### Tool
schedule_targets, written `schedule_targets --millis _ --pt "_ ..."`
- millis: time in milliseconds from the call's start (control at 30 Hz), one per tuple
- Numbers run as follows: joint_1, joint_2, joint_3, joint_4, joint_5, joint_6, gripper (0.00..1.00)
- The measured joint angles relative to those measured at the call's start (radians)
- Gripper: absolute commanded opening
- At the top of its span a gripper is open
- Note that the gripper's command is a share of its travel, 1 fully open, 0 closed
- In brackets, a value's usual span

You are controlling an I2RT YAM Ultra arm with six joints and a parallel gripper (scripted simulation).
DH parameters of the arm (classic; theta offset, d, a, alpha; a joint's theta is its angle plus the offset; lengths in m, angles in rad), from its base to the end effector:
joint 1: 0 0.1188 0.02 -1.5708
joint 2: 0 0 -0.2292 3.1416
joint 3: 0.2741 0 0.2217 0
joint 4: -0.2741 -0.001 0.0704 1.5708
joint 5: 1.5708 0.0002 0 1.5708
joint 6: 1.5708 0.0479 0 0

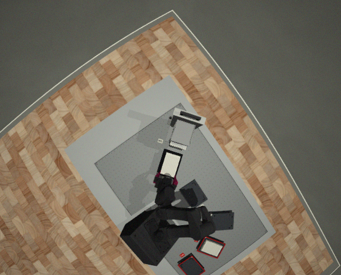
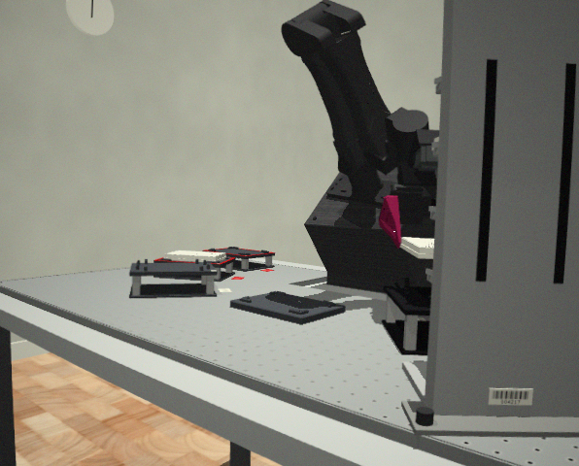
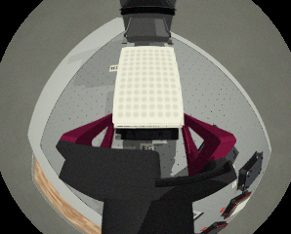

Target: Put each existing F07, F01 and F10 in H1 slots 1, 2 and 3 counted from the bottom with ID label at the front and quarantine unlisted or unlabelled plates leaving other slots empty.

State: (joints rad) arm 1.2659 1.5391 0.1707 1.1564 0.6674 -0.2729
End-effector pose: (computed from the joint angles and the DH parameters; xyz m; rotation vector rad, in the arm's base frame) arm 0.0934 0.2012 0.1280 -0.8281 1.5288 0.1338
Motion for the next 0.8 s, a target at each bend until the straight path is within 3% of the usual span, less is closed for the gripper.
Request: schedule_targets --millis 800 --pt "-0.031 0.081 0.0 0.086 -0.031 -0.008 0.86"
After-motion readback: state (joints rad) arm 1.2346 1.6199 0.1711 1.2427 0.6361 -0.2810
